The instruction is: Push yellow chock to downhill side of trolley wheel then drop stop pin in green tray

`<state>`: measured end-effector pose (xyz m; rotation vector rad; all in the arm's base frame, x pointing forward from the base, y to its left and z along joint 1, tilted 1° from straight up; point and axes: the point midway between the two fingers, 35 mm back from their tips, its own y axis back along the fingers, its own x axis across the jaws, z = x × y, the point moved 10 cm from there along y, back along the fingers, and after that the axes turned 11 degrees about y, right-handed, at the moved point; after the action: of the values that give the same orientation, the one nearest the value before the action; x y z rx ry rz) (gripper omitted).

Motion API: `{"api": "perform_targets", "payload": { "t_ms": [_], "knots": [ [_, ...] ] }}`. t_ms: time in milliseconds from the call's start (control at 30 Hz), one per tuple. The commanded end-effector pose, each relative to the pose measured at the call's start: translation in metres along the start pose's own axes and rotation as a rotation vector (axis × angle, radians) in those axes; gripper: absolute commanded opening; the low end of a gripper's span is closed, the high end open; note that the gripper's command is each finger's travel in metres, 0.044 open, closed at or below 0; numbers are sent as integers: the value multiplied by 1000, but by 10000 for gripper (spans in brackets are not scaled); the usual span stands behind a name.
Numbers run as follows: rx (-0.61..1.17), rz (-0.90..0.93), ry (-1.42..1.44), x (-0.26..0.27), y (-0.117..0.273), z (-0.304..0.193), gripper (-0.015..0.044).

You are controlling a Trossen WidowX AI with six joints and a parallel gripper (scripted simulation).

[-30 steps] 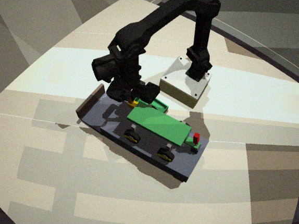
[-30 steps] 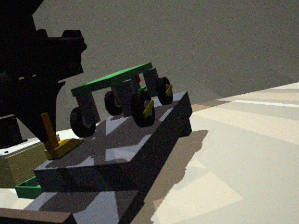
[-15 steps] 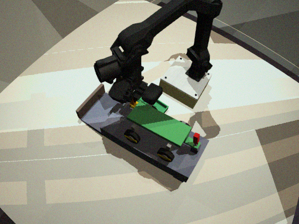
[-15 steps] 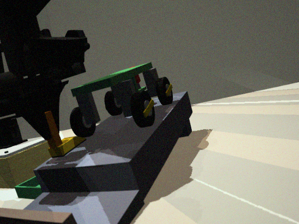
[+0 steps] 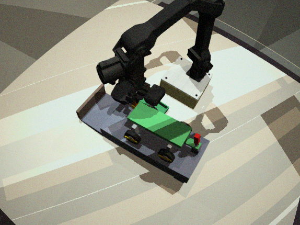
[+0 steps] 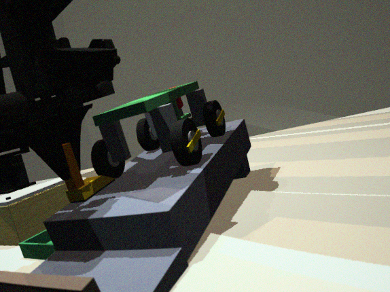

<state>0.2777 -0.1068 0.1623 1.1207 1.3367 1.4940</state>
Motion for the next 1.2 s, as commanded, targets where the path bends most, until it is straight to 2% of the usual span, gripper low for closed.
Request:
{"api": "perform_targets", "payload": {
  "t_ms": [0,233,467,500,1167],
  "knots": [
    [0,1,0,0,0,0,0],
    [0,1,0,0,0,0,0],
    [0,1,0,0,0,0,184],
    [0,1,0,0,0,0,190],
    [-6,9,3,-2,52,-2,190]
  ]
}}
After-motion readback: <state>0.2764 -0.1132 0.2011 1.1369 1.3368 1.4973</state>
